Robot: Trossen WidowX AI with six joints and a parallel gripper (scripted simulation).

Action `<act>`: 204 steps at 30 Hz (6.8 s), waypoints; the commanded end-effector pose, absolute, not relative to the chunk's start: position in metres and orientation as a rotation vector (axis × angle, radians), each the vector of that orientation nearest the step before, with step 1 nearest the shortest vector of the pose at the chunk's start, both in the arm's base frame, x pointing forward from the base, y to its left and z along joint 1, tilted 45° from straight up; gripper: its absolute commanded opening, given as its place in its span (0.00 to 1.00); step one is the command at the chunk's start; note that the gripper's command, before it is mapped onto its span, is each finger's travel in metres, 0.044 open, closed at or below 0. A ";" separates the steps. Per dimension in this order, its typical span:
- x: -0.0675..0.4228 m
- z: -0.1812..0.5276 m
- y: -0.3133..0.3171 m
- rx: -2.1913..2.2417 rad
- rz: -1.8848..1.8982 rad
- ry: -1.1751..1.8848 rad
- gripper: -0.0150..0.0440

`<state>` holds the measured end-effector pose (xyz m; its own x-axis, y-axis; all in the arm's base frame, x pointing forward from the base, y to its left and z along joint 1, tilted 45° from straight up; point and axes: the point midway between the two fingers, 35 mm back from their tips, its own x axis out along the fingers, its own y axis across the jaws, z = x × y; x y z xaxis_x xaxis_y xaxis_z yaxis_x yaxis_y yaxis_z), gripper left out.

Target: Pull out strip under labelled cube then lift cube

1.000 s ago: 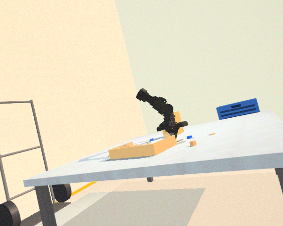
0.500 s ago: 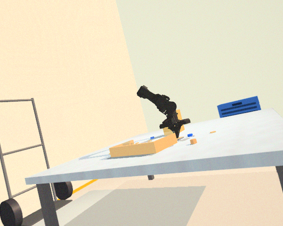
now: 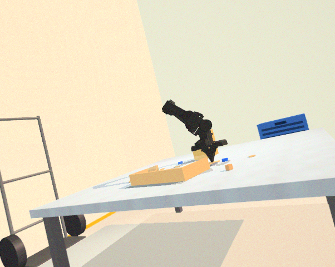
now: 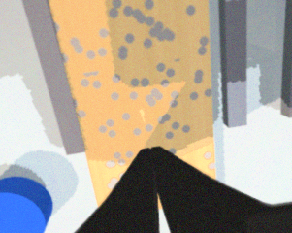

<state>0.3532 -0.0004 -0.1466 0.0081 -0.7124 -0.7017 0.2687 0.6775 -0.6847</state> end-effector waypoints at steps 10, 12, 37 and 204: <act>0.328 -0.154 0.001 -0.403 -0.801 1.388 0.25; 0.325 -0.155 0.002 -0.403 -0.801 1.388 0.25; 0.287 -0.162 0.009 -0.403 -0.800 1.390 0.25; 0.423 -0.103 -0.006 -0.477 -0.732 1.427 0.25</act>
<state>0.4275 -0.0124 -0.1110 -0.0235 -0.7067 -0.7071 0.1625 0.6952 -0.7002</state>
